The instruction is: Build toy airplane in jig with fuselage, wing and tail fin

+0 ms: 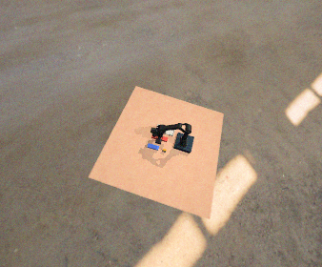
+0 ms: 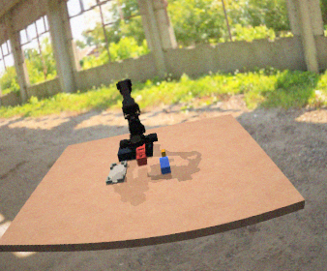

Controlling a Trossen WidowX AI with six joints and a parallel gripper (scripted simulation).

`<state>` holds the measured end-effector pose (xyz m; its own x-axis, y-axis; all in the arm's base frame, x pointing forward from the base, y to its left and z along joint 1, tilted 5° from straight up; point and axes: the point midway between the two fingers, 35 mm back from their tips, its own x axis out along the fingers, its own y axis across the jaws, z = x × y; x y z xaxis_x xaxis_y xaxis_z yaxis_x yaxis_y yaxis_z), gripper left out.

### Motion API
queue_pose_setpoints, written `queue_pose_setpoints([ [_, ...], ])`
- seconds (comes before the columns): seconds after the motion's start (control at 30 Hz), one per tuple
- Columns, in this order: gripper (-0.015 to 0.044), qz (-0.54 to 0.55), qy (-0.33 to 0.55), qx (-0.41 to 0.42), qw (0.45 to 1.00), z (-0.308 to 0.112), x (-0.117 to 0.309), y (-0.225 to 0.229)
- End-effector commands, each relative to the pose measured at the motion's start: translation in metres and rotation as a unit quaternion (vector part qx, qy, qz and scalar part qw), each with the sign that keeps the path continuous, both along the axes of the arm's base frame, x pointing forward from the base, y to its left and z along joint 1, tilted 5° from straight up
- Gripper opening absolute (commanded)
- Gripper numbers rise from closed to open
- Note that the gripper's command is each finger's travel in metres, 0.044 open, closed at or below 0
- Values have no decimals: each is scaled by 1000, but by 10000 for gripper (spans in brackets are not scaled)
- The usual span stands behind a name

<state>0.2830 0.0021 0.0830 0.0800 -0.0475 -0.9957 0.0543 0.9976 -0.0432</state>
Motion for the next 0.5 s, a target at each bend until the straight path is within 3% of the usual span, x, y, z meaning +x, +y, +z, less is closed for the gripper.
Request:
queue_pose_setpoints([
  [0.0, 0, -2, -5, -1, 1000, 16, -1, 0],
  [0.47, 0, -2, -5, -1, 1000, 54, -12, 2],
])
